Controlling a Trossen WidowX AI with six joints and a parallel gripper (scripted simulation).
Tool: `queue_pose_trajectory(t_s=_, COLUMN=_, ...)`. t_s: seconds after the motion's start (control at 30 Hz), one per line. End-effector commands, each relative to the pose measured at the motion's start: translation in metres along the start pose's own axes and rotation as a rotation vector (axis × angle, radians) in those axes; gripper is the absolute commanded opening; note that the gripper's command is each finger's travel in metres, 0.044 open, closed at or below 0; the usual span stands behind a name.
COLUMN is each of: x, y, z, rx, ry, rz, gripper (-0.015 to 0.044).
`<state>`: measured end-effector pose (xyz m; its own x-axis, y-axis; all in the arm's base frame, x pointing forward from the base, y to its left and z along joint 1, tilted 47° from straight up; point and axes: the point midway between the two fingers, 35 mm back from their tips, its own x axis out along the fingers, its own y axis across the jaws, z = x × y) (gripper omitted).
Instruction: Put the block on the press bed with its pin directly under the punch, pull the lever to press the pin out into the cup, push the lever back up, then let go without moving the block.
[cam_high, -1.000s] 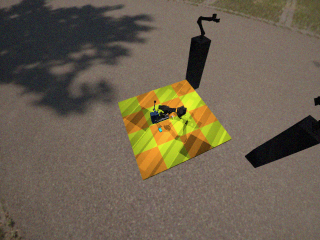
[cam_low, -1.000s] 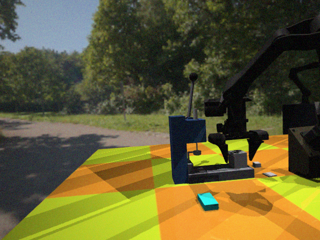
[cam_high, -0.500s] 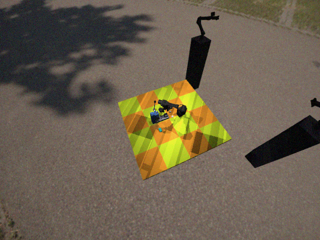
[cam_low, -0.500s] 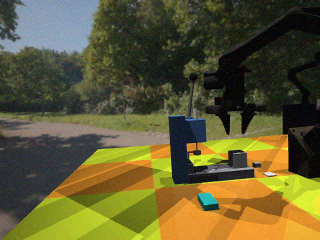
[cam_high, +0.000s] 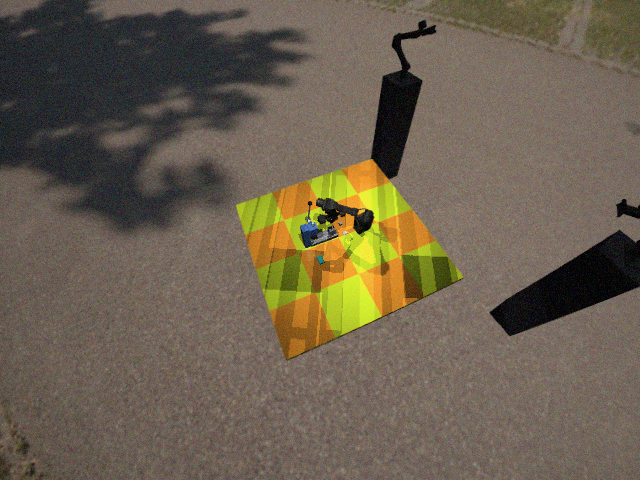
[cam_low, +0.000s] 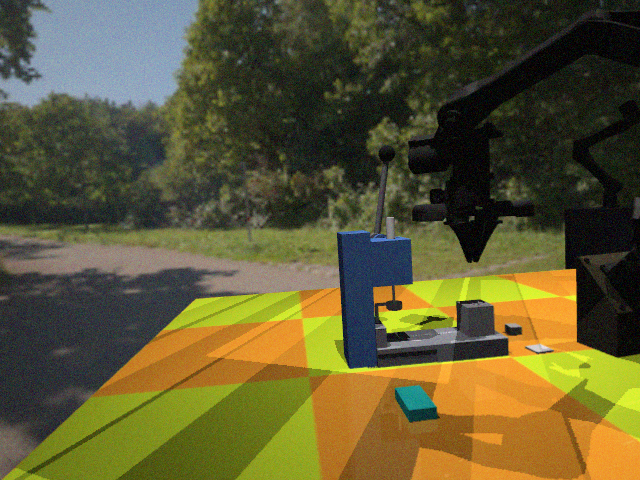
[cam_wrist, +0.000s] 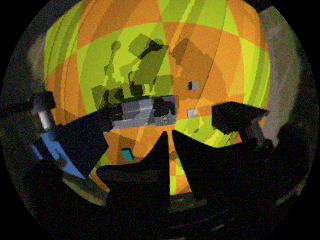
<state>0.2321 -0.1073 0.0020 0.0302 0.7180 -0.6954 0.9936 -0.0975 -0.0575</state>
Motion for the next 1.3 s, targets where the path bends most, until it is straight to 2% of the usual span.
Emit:
queue_pose_trajectory(t_s=0.0, x=-0.001, y=-0.013, z=0.001, rx=0.000, ry=-0.002, rz=-0.007, gripper=0.0030)
queue_pose_trajectory(t_s=0.2, x=-0.001, y=-0.071, z=0.000, rx=0.002, ry=-0.001, rz=-0.009, gripper=0.0030)
queue_pose_trajectory(t_s=0.37, x=0.001, y=-0.066, z=0.002, rx=-0.068, ry=0.000, rz=0.033, gripper=0.0030)
queue_pose_trajectory(t_s=0.57, x=0.032, y=-0.062, z=0.010, rx=-0.701, ry=-0.121, rz=0.283, gripper=0.0030)
queue_pose_trajectory(t_s=0.77, x=0.053, y=-0.063, z=0.003, rx=-1.356, ry=-0.398, rz=0.462, gripper=0.0030)
queue_pose_trajectory(t_s=0.83, x=0.057, y=-0.064, z=0.000, rx=-1.498, ry=-0.479, rz=0.486, gripper=0.0030)
queue_pose_trajectory(t_s=1.27, x=0.058, y=-0.064, z=0.000, rx=-1.516, ry=-0.489, rz=0.489, gripper=0.0030)
